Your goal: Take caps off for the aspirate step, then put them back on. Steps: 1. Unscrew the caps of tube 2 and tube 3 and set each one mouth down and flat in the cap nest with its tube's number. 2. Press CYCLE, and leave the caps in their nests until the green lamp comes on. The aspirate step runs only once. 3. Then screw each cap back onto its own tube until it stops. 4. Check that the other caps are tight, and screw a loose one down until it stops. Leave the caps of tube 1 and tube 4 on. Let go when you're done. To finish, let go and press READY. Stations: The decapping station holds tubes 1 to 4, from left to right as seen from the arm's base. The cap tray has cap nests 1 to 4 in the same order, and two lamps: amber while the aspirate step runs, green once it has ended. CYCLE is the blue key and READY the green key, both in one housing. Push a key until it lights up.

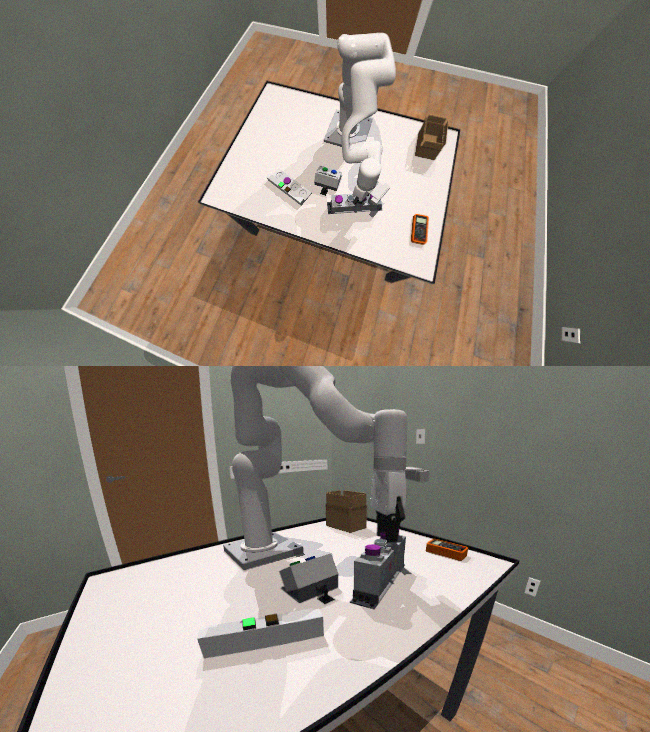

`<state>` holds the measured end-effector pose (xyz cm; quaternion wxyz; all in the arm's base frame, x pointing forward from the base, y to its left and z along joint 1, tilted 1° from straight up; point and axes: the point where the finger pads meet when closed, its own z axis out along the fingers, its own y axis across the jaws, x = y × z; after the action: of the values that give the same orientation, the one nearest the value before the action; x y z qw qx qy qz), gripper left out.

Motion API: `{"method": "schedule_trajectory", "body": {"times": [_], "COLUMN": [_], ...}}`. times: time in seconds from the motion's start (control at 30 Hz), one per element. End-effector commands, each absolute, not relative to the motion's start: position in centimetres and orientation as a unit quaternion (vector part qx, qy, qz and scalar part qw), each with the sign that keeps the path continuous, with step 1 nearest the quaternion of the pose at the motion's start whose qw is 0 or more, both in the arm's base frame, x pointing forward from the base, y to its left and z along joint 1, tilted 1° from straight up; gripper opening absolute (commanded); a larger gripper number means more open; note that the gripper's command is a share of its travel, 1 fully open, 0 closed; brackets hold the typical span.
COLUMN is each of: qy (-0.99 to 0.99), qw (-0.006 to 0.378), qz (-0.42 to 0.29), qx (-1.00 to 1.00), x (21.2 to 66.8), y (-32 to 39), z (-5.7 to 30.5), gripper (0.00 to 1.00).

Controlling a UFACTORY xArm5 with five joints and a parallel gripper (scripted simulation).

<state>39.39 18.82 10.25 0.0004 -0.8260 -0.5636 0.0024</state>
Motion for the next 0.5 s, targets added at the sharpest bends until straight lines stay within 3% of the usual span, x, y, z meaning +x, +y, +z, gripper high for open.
{"method": "schedule_trajectory", "body": {"times": [0.0, 0.47], "qy": [-0.563, -0.755], "qw": [-0.004, -0.004], "qz": [0.000, 0.001], "qx": [-0.826, -0.656], "x": [39.55, 39.55], "y": [18.94, 18.94], "z": [10.50, 10.55], "gripper": [0.46, 0.46]}}
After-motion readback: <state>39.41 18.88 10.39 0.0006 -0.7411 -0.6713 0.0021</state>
